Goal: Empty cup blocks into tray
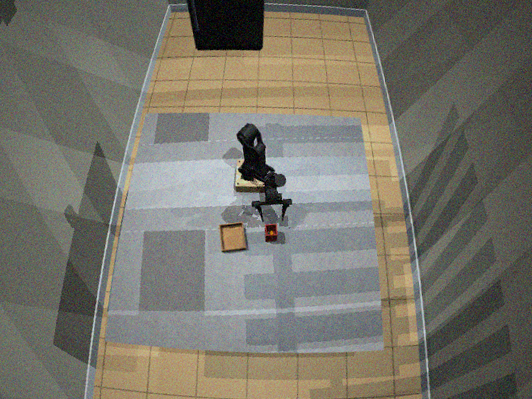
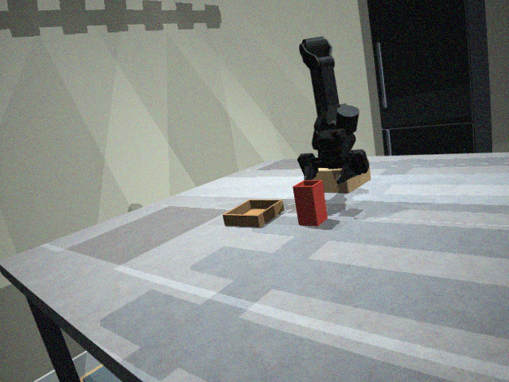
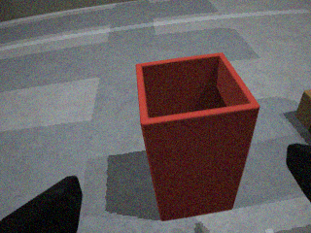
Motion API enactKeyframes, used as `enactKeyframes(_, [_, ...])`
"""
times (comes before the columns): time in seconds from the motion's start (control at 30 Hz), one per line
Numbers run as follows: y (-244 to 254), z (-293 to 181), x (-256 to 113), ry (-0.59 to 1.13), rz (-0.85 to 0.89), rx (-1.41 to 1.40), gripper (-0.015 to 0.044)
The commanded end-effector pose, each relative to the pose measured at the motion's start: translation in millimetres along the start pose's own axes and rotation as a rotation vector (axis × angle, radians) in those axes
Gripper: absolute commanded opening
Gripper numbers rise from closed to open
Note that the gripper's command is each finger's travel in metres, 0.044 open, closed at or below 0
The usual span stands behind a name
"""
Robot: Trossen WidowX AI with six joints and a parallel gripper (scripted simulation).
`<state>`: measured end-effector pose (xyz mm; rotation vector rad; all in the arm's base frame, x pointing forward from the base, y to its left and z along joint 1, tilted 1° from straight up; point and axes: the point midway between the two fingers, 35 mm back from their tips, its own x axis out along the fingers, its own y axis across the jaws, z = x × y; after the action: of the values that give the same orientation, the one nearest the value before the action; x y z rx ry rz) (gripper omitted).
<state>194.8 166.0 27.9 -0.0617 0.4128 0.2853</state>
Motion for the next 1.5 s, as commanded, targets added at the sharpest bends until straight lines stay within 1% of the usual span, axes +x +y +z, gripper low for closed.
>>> enactKeyframes(0.0, [-2.9,-7.4,-0.4,0.012,-0.001,-0.012,0.0440])
enactKeyframes(1.47, [-4.5,-5.9,64.0,0.003,0.002,-0.011,0.0440])
